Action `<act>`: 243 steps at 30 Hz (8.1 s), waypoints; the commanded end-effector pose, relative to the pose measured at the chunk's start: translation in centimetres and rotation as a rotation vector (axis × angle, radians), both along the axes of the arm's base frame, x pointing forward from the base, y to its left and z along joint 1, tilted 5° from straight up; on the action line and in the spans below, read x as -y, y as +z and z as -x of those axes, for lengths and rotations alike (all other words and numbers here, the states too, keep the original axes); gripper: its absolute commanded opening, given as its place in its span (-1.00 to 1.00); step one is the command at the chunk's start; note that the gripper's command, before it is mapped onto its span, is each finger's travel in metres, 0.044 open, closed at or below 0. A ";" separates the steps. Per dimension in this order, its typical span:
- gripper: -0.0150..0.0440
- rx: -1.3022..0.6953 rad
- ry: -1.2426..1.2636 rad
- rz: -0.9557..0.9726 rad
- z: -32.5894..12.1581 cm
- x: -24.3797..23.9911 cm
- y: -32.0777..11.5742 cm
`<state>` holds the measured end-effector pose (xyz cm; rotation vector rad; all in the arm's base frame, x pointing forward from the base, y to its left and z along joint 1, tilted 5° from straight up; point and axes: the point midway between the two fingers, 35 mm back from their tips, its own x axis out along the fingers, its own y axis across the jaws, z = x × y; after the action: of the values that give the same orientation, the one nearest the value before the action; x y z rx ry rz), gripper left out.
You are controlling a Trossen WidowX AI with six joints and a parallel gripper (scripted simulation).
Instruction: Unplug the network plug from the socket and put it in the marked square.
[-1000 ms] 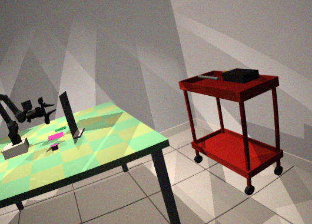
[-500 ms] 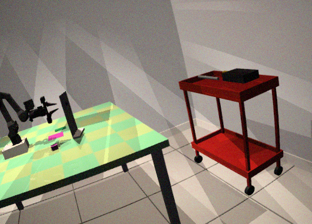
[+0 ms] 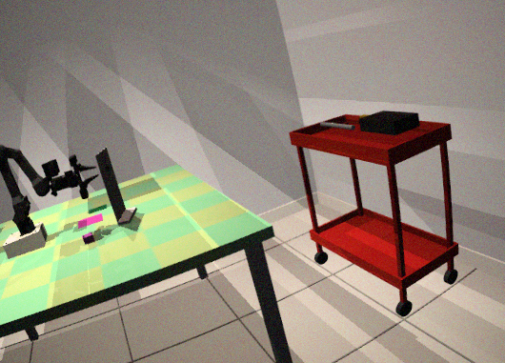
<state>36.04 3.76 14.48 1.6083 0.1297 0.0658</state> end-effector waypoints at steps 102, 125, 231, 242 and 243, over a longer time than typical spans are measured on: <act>-0.49 -0.007 0.004 -0.002 1.3 -0.3 -0.4; -0.49 -0.008 0.004 -0.002 2.4 -0.6 -0.3; -0.49 -0.588 0.264 0.160 7.4 -7.1 -5.6; -0.49 -0.873 0.381 0.256 10.7 -9.2 -10.4; -0.49 -0.895 0.389 0.264 11.0 -9.3 -10.7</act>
<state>26.43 12.39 5.46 1.2949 0.9882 -0.3150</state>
